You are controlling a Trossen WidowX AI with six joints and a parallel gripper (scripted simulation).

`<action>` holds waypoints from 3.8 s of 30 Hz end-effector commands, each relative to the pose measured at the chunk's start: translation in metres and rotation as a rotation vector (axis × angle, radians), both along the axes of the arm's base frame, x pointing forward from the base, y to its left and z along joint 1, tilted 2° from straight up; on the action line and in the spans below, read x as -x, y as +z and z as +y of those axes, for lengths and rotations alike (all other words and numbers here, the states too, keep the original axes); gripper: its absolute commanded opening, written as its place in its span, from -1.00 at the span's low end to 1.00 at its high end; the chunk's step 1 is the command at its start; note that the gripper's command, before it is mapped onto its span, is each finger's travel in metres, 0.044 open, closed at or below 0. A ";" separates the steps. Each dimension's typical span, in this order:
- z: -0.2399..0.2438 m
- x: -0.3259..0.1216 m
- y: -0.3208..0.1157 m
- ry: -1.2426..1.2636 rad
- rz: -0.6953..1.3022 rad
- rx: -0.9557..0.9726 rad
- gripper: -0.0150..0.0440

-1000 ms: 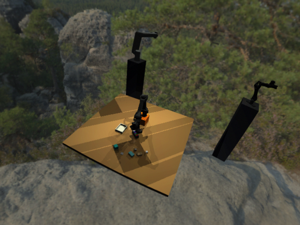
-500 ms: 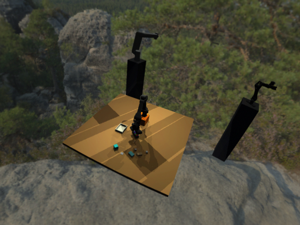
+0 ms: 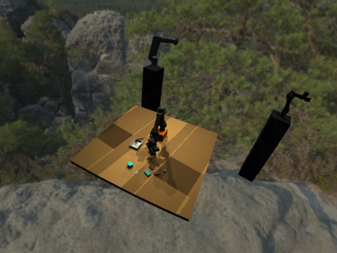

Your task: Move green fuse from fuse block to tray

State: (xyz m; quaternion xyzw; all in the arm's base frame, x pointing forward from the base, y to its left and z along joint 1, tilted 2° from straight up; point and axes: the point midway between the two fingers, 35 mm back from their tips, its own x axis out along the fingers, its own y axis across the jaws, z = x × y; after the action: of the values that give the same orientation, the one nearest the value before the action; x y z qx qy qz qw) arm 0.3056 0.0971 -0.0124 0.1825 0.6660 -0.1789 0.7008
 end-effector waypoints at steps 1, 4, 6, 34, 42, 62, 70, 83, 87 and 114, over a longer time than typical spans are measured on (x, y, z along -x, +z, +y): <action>0.000 0.000 -0.004 0.000 0.001 -0.003 -0.24; 0.000 0.000 -0.006 0.000 0.001 -0.003 -0.24; 0.000 0.000 -0.007 0.000 0.001 -0.003 -0.24; 0.000 0.000 0.000 0.000 0.001 0.000 -0.49; 0.000 0.000 0.004 0.000 0.001 -0.001 -0.49; 0.000 0.000 0.014 0.000 0.001 -0.001 -0.49; 0.000 0.001 0.018 0.000 0.001 -0.002 -0.49; 0.000 0.001 0.025 0.000 0.001 -0.002 -0.49; 0.000 0.001 0.027 0.000 0.001 -0.003 -0.49; 0.000 0.003 0.054 0.000 0.001 -0.003 -0.49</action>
State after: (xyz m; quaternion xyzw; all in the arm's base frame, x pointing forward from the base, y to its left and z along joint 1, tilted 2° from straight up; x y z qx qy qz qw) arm 0.3019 0.0965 0.0360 0.1810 0.6684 -0.1795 0.6988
